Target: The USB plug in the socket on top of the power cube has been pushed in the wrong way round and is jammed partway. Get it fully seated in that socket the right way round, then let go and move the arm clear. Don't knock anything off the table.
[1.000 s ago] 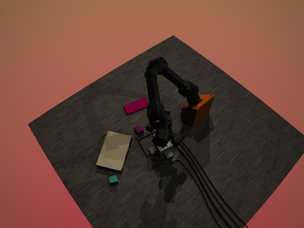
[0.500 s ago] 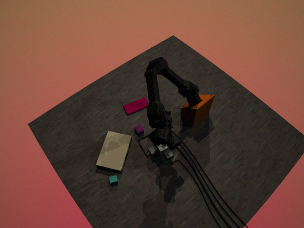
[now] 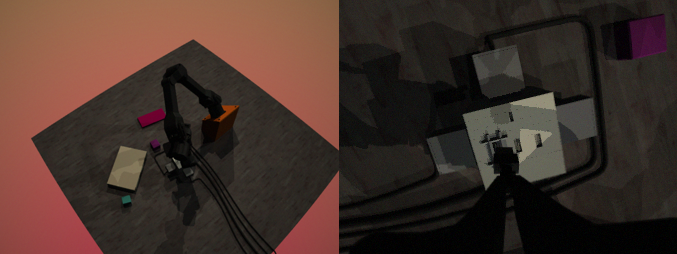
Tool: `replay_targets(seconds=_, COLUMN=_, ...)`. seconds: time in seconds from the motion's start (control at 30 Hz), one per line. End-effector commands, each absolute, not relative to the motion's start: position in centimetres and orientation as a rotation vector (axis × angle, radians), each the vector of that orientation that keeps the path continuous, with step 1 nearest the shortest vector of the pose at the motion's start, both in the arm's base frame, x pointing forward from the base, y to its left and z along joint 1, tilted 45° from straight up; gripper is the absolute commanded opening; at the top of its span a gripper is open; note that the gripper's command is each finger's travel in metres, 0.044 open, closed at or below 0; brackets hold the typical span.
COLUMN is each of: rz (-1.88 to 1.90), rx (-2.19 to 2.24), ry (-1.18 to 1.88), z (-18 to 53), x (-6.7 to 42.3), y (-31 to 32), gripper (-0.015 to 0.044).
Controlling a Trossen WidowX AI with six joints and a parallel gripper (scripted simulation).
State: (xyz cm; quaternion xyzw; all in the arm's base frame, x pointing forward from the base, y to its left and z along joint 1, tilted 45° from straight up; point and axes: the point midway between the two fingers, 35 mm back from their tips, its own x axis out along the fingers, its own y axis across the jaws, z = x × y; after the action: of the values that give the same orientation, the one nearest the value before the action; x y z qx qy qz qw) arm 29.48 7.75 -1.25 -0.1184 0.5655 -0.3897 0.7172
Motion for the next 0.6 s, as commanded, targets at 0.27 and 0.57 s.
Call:
replay_targets(seconds=0.27, rz=-1.042, rx=-0.017, ry=1.102, z=-1.32, x=29.4, y=7.67, gripper=0.0)
replay_targets(seconds=0.57, rz=-1.166, rx=0.171, ry=0.973, z=-1.32, x=29.4, y=7.67, gripper=0.0)
